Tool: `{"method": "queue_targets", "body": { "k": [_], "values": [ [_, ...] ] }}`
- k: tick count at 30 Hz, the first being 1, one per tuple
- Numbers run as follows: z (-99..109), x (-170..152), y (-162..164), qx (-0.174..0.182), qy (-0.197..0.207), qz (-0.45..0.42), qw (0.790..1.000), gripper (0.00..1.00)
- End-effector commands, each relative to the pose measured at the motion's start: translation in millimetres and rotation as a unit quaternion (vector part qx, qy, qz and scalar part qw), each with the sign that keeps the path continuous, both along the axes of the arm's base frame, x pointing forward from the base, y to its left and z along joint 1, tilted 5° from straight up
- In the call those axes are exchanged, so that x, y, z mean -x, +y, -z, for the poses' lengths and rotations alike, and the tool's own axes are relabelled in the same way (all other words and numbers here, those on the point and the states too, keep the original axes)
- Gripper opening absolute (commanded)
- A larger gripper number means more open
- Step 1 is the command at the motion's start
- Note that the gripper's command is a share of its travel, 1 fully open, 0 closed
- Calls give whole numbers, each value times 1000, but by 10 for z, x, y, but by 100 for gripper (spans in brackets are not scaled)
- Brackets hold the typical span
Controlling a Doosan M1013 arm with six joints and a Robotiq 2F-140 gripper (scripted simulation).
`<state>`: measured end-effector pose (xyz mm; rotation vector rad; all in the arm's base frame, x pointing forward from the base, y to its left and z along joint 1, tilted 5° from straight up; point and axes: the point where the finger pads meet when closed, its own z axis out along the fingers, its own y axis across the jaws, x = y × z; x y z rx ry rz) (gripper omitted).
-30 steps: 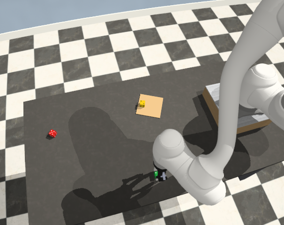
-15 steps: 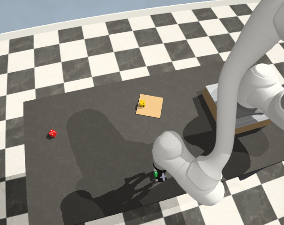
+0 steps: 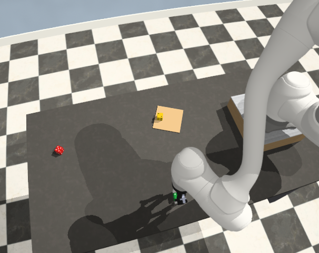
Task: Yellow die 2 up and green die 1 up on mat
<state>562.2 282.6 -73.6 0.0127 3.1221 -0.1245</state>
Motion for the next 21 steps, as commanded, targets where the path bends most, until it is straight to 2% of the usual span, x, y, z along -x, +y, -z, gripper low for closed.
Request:
{"method": "queue_targets", "body": {
  "k": [1, 18, 19, 21],
  "values": [
    [-1, 0, 1, 0, 0, 0, 1000, 35],
    [-1, 0, 1, 0, 0, 0, 1000, 35],
    [-1, 0, 1, 0, 0, 0, 1000, 24],
    [-1, 0, 1, 0, 0, 0, 1000, 24]
  ]
}}
